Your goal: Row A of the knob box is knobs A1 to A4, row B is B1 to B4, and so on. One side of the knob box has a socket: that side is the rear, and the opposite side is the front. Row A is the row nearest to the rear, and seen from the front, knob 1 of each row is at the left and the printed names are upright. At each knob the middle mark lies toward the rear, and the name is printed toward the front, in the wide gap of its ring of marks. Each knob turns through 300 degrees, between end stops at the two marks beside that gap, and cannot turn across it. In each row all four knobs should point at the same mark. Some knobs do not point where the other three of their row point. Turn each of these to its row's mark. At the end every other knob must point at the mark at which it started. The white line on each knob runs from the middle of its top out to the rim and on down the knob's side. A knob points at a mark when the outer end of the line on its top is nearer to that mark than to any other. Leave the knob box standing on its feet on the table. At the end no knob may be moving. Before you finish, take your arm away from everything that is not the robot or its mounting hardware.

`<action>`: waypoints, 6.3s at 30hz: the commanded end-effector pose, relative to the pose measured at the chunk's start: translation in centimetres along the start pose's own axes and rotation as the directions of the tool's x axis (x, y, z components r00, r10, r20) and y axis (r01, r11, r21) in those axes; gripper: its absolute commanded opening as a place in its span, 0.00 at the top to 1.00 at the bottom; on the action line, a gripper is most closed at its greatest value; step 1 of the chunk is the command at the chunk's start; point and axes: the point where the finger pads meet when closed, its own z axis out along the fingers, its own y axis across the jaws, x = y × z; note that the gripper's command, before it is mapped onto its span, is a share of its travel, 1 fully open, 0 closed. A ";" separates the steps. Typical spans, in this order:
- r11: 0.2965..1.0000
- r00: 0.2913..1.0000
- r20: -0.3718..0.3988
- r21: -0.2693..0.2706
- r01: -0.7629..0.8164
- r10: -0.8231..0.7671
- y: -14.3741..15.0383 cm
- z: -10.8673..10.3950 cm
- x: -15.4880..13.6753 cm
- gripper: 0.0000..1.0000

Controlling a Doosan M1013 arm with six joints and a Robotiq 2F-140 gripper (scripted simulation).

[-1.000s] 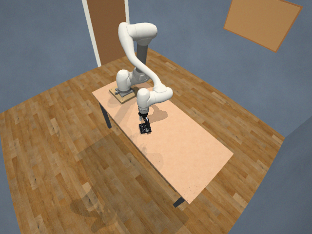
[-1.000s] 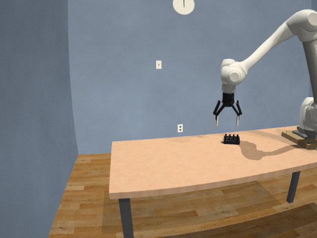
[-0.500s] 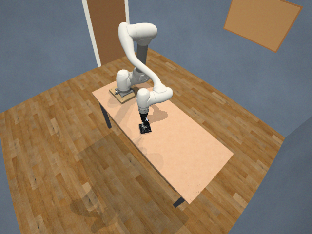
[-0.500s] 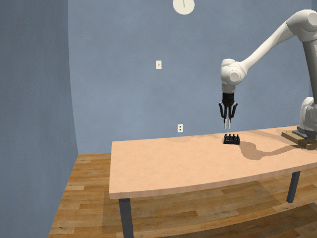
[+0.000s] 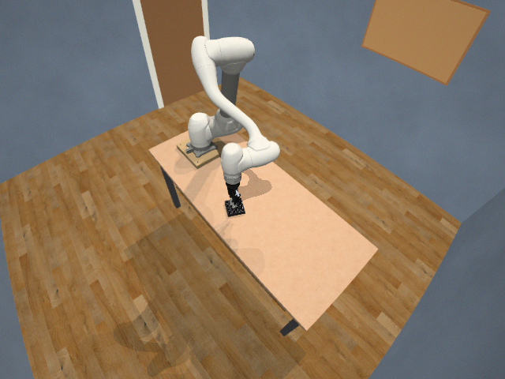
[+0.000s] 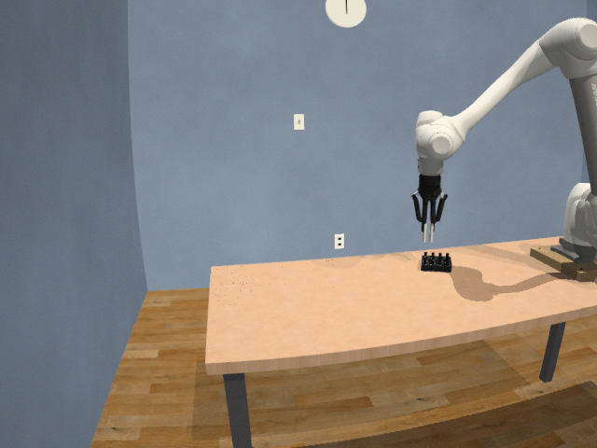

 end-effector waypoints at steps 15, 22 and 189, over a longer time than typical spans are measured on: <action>1.000 1.000 -0.005 0.001 -0.002 0.002 0.2 0.2 0.0 0.88; 1.000 1.000 -0.005 0.001 -0.002 0.002 0.2 0.7 0.0 0.88; 1.000 1.000 -0.005 0.001 -0.002 0.002 -0.1 4.4 0.0 0.88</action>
